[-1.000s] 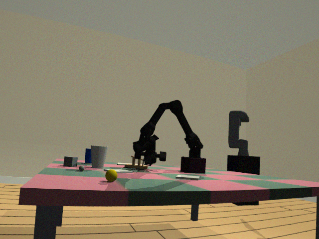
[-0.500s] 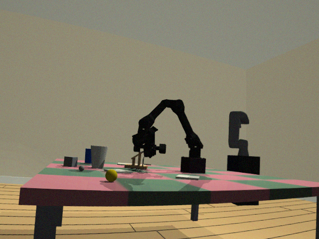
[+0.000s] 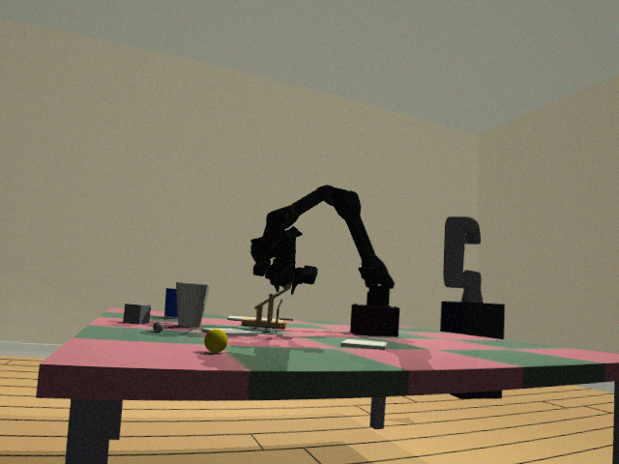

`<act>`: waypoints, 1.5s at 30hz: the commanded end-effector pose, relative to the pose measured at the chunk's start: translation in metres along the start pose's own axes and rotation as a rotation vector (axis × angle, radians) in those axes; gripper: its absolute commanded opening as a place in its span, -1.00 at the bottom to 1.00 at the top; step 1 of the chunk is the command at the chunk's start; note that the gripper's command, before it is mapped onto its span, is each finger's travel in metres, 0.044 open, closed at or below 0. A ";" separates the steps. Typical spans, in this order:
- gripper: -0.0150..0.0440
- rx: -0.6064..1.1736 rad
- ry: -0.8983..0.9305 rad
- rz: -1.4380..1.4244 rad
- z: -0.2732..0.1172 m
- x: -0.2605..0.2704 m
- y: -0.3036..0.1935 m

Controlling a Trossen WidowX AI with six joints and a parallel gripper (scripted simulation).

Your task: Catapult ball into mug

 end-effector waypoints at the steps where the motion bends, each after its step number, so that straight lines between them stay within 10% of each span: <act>1: 0.58 -0.062 -0.003 0.104 0.002 -0.016 -0.007; 6: 1.00 -0.137 -0.011 0.244 0.002 -0.034 -0.019; 45: 1.00 -0.794 -0.152 1.341 0.007 -0.161 -0.195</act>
Point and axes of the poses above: the point midway between the two fingers, 35 mm back from their tips, its own z axis out along the fingers, its own x axis across the jaws, y = z × x, the point moved 10 cm from there along -z, back along the fingers, and after that the axes turned 14 degrees about -z, right-handed, at the moved point
